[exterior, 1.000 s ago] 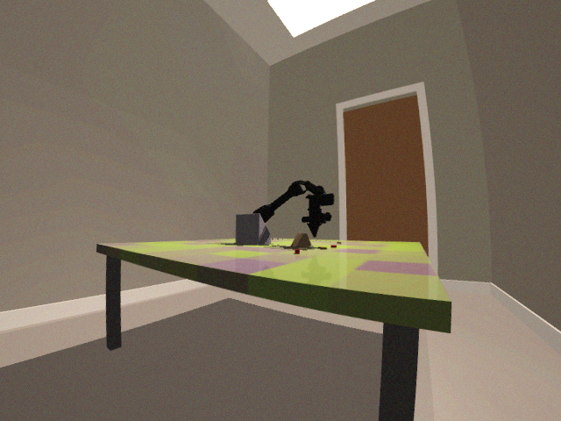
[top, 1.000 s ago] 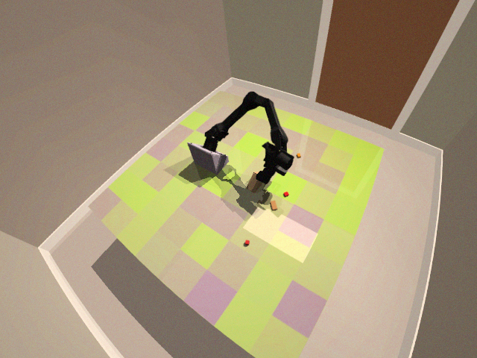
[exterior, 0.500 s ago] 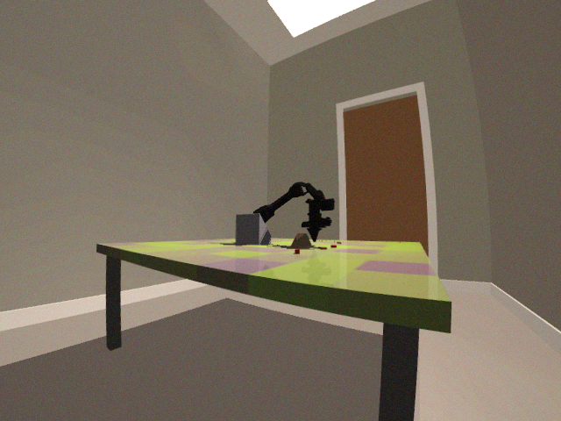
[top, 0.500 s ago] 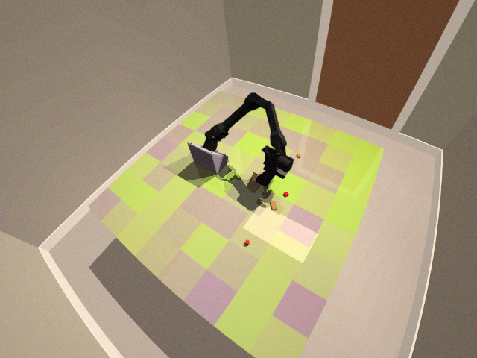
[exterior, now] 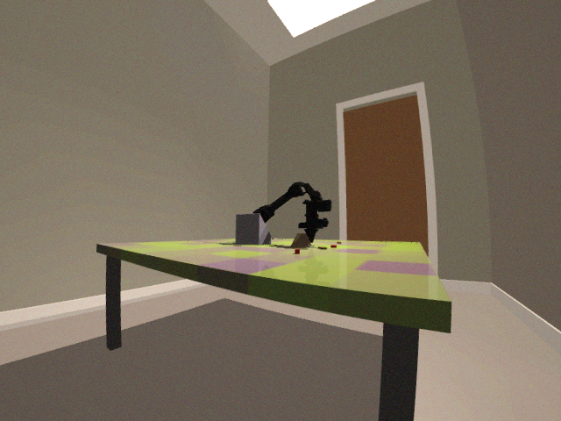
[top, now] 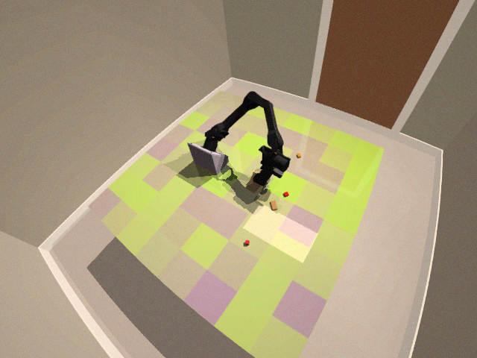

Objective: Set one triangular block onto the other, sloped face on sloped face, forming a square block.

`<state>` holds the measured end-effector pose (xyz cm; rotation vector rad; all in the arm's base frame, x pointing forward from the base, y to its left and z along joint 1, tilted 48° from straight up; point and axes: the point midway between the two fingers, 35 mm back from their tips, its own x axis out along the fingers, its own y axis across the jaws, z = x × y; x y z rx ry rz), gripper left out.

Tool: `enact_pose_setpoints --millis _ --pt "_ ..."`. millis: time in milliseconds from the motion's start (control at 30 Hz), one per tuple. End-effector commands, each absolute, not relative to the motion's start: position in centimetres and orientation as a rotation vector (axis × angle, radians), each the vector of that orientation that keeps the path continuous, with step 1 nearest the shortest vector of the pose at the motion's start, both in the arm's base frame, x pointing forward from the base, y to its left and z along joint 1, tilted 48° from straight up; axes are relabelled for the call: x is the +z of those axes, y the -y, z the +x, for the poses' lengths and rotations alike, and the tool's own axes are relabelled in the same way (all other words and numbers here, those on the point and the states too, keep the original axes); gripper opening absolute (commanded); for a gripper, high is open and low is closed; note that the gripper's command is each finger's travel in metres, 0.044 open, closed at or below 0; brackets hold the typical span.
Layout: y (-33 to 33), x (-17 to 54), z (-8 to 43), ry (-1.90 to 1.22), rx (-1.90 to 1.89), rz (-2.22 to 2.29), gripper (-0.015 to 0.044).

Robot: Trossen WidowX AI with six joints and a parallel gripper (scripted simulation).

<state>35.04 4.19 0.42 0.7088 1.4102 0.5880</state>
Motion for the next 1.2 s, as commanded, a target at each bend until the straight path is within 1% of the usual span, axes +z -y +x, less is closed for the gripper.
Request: enact_pose_setpoints --millis 0,1167 --pt "-4.3 0.4 34.3 -1.409 0.593 0.71 0.0" --pt "-4.8 0.2 28.5 -1.412 0.592 0.712 0.0"
